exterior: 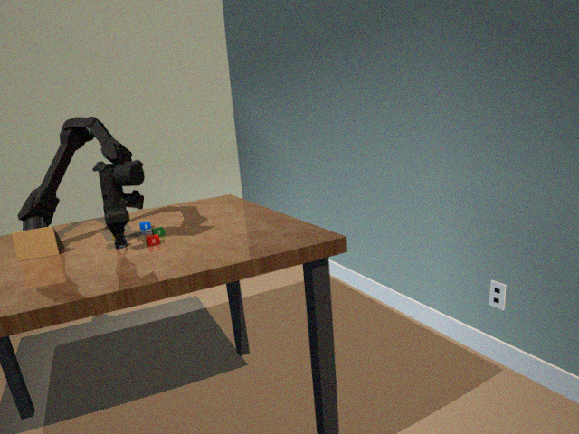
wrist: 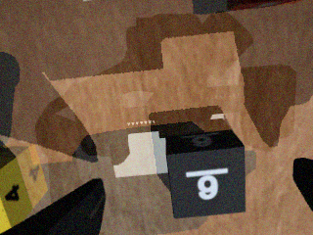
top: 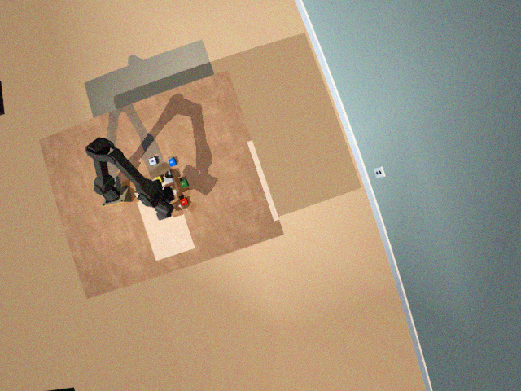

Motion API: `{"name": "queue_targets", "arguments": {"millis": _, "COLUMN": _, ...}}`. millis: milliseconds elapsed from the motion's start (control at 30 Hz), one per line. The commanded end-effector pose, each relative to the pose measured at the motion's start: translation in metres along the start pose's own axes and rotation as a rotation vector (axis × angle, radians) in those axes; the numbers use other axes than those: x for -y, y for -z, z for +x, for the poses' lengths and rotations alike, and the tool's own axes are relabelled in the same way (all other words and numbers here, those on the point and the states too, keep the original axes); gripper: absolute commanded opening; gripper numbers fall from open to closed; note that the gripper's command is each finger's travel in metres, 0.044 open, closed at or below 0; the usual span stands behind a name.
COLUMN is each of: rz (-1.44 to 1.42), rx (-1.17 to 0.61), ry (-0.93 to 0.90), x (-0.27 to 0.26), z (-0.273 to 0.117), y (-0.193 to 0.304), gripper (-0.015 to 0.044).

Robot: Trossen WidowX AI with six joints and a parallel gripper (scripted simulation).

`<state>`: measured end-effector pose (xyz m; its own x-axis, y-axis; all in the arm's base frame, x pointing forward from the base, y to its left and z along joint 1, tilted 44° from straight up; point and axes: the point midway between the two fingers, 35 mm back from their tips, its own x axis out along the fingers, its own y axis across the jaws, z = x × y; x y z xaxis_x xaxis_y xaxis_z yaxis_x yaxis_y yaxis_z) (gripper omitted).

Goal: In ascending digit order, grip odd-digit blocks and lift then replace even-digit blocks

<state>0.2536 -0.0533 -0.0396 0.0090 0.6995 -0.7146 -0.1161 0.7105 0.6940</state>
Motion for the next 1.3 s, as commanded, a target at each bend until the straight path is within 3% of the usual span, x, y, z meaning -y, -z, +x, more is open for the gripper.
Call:
{"name": "queue_targets", "arguments": {"millis": 0, "rz": -0.005, "rx": 0.013, "ry": 0.015, "x": 0.002, "z": -0.029, "y": -0.002, "gripper": 0.0400}}
{"name": "queue_targets", "arguments": {"millis": 133, "rz": -0.005, "rx": 0.013, "ry": 0.015, "x": 0.002, "z": -0.029, "y": -0.002, "gripper": 0.0400}}
{"name": "queue_targets", "arguments": {"millis": 200, "rz": -0.005, "rx": 0.013, "ry": 0.016, "x": 0.003, "z": -0.038, "y": -0.003, "gripper": 0.0348}}
{"name": "queue_targets", "arguments": {"millis": 367, "rz": -0.004, "rx": 0.012, "ry": 0.018, "x": 0.003, "z": -0.102, "y": -0.002, "gripper": 0.0216}}
{"name": "queue_targets", "arguments": {"millis": 500, "rz": -0.004, "rx": 0.012, "ry": 0.018, "x": 0.002, "z": -0.110, "y": 0.000, "gripper": 0.0120}}
{"name": "queue_targets", "arguments": {"millis": 867, "rz": -0.004, "rx": 0.012, "ry": 0.018, "x": 0.001, "z": -0.111, "y": -0.003, "gripper": 0.0120}}
{"name": "queue_targets", "arguments": {"millis": 1167, "rz": -0.008, "rx": 0.017, "ry": 0.017, "x": -0.046, "z": -0.113, "y": -0.112, "gripper": 0.0120}}
{"name": "queue_targets", "arguments": {"millis": 1267, "rz": -0.008, "rx": 0.017, "ry": 0.014, "x": -0.052, "z": -0.112, "y": -0.120, "gripper": 0.0120}}
